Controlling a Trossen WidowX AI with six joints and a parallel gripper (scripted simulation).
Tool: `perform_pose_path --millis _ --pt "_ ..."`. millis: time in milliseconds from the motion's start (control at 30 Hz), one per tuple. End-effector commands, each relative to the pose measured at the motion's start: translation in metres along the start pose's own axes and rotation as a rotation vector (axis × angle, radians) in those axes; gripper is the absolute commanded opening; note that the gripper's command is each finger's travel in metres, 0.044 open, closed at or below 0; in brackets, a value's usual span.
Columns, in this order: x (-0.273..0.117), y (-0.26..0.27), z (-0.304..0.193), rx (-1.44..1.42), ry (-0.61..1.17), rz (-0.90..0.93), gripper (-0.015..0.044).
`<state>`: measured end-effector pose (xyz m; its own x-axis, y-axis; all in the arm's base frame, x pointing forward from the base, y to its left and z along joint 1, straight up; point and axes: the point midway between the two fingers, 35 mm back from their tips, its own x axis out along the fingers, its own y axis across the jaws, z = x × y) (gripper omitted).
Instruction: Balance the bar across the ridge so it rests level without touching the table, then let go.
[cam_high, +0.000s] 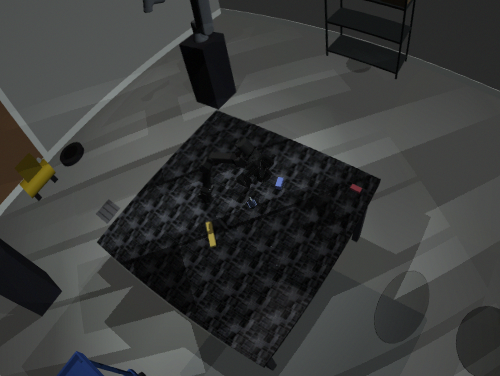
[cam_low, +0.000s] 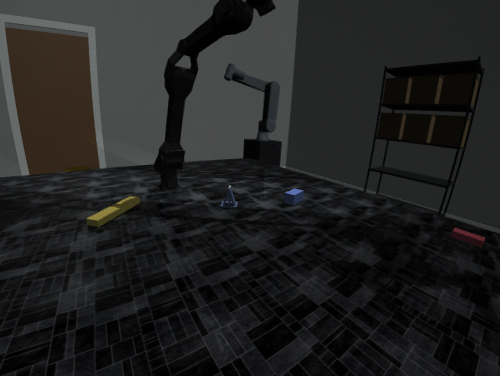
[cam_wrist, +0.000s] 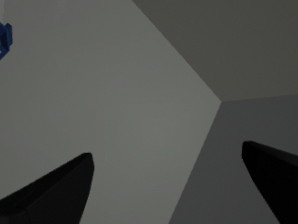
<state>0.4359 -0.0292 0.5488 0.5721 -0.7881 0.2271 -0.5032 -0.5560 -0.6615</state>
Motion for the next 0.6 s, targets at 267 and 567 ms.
perform_pose_path --millis 267,567 --pt "0.025 0.022 0.021 0.06 -0.045 0.0 0.0315" --pt "0.052 0.059 0.046 0.147 -0.122 0.037 0.0315"
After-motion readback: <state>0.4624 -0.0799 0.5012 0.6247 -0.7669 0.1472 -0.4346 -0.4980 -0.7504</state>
